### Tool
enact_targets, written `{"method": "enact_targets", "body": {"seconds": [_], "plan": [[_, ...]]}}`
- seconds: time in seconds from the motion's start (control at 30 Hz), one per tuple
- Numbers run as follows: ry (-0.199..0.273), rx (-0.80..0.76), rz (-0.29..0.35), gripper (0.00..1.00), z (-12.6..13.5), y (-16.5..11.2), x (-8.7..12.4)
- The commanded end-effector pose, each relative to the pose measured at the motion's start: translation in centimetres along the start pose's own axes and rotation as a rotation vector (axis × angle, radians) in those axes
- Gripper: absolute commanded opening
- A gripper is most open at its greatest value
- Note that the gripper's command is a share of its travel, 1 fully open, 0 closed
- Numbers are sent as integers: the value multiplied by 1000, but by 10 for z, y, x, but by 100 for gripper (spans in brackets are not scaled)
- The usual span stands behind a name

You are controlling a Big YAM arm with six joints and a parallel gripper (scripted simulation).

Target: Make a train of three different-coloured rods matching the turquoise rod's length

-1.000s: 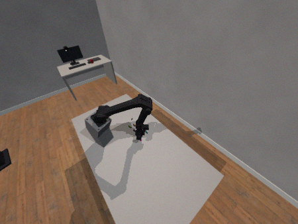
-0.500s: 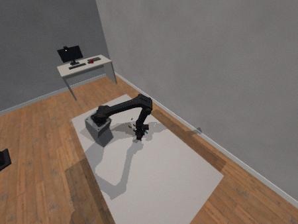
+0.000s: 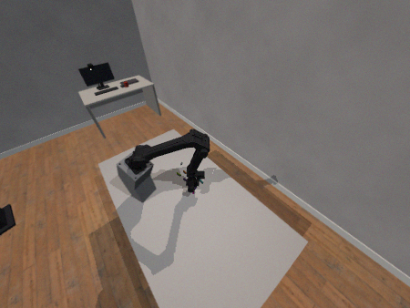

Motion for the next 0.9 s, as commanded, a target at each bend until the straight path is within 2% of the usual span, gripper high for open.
{"method": "enact_targets", "body": {"seconds": [0.0,0.1,0.57,0.87], "plan": [[3,-18,-6,23,1,8,11],[-4,-10,-5,23,-2,4,15],[3,1,2,23,-2,-2,83],[4,0,4,23,-2,-2,97]]}}
Point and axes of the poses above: the point where the finger pads meet when closed, its own x axis back along the fingers, its own z axis across the jaws, y = z × x, the point moved 9 cm from there along x, back along the fingers, and after that the axes turned 9 degrees about -x, right-handed, at the moved point
